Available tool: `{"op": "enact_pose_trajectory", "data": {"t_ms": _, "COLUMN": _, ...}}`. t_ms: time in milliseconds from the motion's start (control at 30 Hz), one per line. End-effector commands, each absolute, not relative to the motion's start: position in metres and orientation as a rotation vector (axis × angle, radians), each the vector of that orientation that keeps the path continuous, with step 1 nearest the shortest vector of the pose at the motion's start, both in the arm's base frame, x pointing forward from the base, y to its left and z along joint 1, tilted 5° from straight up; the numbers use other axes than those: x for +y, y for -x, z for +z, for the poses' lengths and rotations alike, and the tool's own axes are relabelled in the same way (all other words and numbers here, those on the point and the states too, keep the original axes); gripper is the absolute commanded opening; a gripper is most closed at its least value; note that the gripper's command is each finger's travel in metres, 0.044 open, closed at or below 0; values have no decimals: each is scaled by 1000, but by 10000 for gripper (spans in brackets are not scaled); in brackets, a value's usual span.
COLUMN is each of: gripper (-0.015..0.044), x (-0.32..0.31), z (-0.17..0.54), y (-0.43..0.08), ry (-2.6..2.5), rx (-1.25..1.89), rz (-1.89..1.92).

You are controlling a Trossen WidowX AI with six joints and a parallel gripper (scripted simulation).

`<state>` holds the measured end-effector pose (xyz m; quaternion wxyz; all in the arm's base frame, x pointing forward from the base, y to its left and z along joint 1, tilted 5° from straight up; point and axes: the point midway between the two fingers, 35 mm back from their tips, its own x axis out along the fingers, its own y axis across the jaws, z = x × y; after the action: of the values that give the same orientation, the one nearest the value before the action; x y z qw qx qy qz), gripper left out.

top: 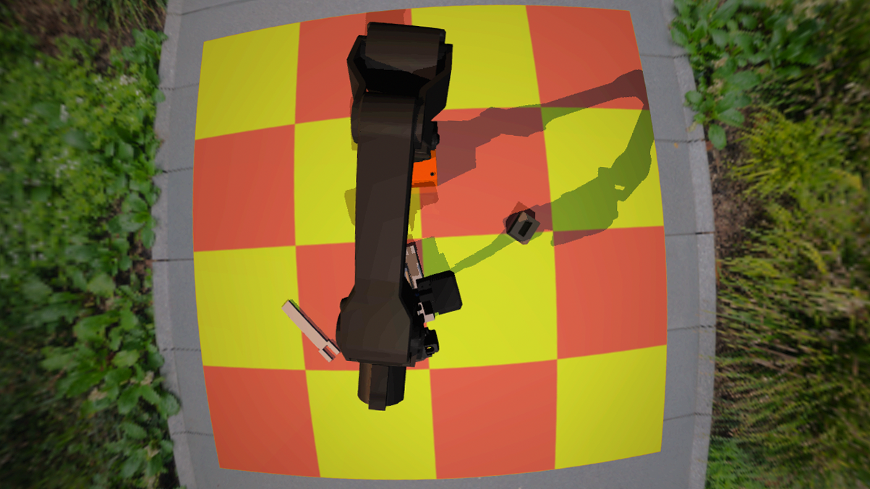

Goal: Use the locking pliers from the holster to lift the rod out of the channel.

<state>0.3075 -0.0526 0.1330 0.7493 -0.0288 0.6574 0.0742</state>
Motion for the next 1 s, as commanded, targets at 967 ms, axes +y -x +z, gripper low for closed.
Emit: {"op": "enact_pose_trajectory", "data": {"t_ms": 967, "gripper": 110, "x": -61, "z": 179, "y": -321, "ry": 46, "rx": 1206, "rz": 164}}
